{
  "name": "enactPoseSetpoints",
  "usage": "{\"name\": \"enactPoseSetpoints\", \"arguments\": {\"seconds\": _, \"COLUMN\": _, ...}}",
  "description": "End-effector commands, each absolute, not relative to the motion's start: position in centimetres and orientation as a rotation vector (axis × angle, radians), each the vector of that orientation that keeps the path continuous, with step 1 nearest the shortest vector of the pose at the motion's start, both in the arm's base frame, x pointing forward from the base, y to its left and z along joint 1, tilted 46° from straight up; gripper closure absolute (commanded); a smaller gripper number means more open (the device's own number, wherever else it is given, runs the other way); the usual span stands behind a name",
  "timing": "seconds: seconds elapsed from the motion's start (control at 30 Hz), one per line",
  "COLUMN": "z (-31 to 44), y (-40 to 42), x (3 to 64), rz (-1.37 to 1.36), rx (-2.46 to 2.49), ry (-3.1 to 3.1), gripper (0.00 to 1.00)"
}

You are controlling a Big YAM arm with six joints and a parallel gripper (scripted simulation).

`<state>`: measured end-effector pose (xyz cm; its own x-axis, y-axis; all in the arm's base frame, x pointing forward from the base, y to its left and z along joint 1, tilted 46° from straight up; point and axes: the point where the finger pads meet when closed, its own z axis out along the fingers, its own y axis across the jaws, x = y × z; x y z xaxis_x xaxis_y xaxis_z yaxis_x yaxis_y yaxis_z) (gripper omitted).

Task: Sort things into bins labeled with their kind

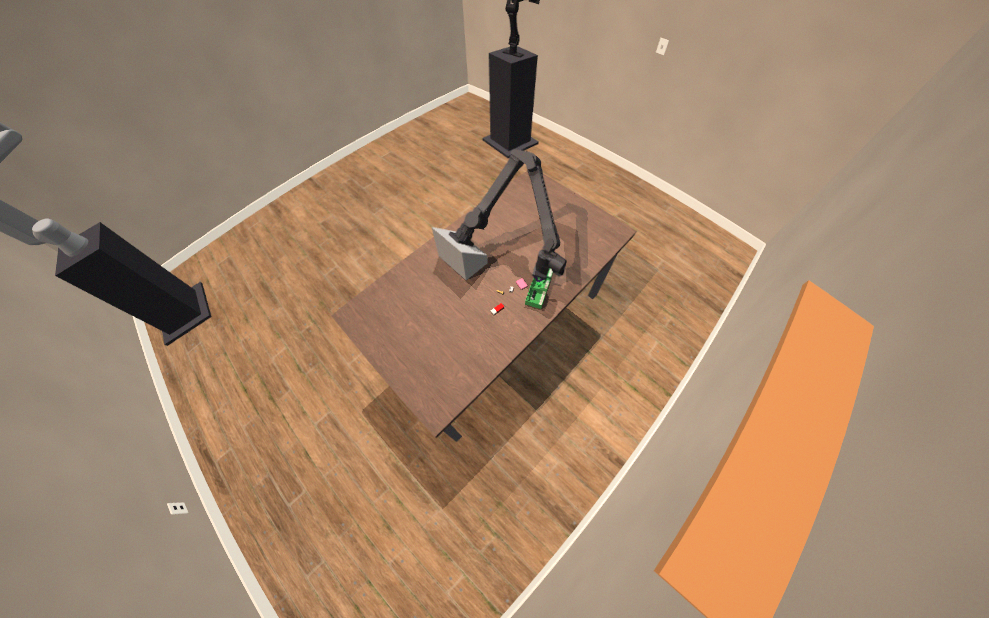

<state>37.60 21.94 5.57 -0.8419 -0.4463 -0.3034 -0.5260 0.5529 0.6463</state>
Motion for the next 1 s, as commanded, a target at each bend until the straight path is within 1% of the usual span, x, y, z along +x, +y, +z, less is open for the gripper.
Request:
{"name": "enactPoseSetpoints", "arguments": {"seconds": 0.0, "z": 8.8, "y": 19.8, "x": 40.0, "rz": 1.138, "rx": -0.832, "ry": 2.610, "gripper": 0.71}}
{"name": "enactPoseSetpoints", "arguments": {"seconds": 0.17, "z": 7.9, "y": 19.7, "x": 39.9, "rz": 1.149, "rx": -0.824, "ry": 2.631, "gripper": 0.71}}
{"name": "enactPoseSetpoints", "arguments": {"seconds": 0.2, "z": 6.3, "y": 20.5, "x": 37.7, "rz": 1.176, "rx": -0.853, "ry": 2.671, "gripper": 0.71}}
{"name": "enactPoseSetpoints", "arguments": {"seconds": 0.23, "z": 6.3, "y": 20.8, "x": 37.5, "rz": 1.178, "rx": -0.861, "ry": 2.671, "gripper": 0.71}}
{"name": "enactPoseSetpoints", "arguments": {"seconds": 0.4, "z": 8.7, "y": 20.7, "x": 39.6, "rz": 1.137, "rx": -0.867, "ry": 2.599, "gripper": 0.71}}
{"name": "enactPoseSetpoints", "arguments": {"seconds": 0.47, "z": 7.5, "y": 20.3, "x": 39.0, "rz": 1.151, "rx": -0.837, "ry": 2.638, "gripper": 0.71}}
{"name": "enactPoseSetpoints", "arguments": {"seconds": 0.93, "z": 8.2, "y": 21.3, "x": 39.2, "rz": 1.148, "rx": -0.868, "ry": 2.614, "gripper": 0.71}}
{"name": "enactPoseSetpoints", "arguments": {"seconds": 0.97, "z": 7.5, "y": 20.4, "x": 39.0, "rz": 1.151, "rx": -0.837, "ry": 2.638, "gripper": 0.71}}
